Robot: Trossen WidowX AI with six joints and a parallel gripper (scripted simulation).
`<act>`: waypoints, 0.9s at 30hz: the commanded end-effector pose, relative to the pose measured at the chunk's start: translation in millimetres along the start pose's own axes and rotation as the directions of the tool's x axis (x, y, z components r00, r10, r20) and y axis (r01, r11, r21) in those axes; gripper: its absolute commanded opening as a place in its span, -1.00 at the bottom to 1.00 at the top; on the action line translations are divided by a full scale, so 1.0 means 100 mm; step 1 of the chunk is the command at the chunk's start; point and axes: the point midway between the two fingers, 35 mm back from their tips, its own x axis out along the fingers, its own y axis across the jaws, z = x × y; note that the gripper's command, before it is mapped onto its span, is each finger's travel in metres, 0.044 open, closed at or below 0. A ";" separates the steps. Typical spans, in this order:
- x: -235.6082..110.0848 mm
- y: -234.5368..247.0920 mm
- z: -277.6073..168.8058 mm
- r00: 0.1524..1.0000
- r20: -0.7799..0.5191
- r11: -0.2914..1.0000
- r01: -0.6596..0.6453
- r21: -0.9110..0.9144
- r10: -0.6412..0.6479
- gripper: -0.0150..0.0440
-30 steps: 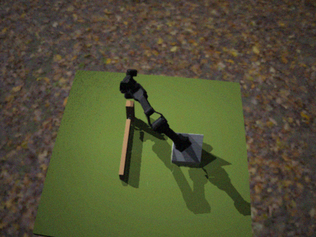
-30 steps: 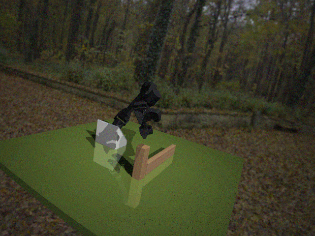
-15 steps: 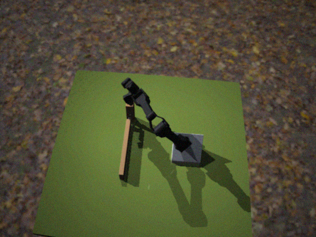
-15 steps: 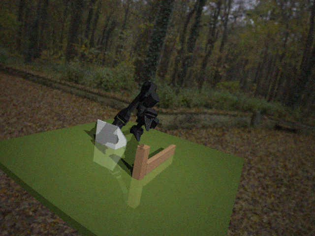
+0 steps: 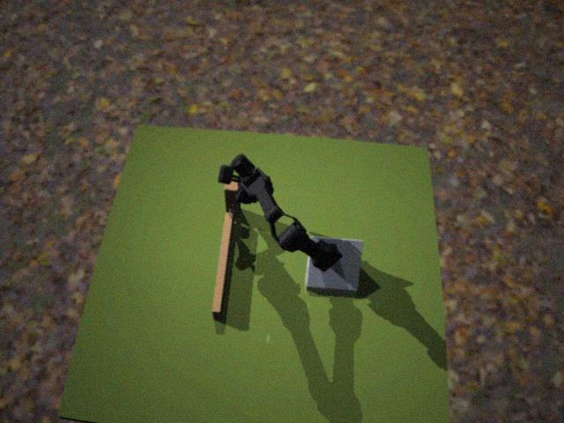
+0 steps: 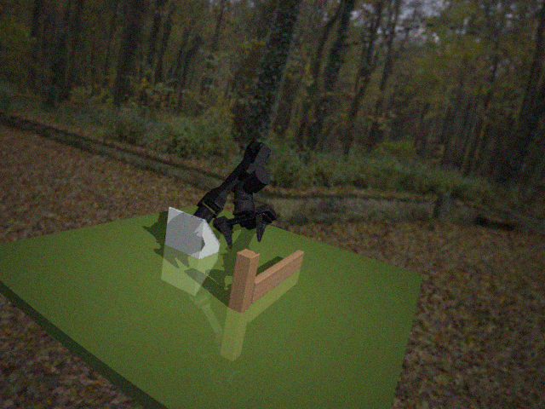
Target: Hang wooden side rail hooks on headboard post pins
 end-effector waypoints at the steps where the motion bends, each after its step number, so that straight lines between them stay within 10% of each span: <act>1: -0.13 0.45 0.61 0.979 0.196 0.798 0.083 -0.597 0.046 1.00; 10: -0.18 0.70 0.89 0.953 0.293 0.572 0.201 -0.795 0.072 1.00; 27: -0.18 0.70 0.90 0.953 0.294 0.570 0.202 -0.796 0.073 1.00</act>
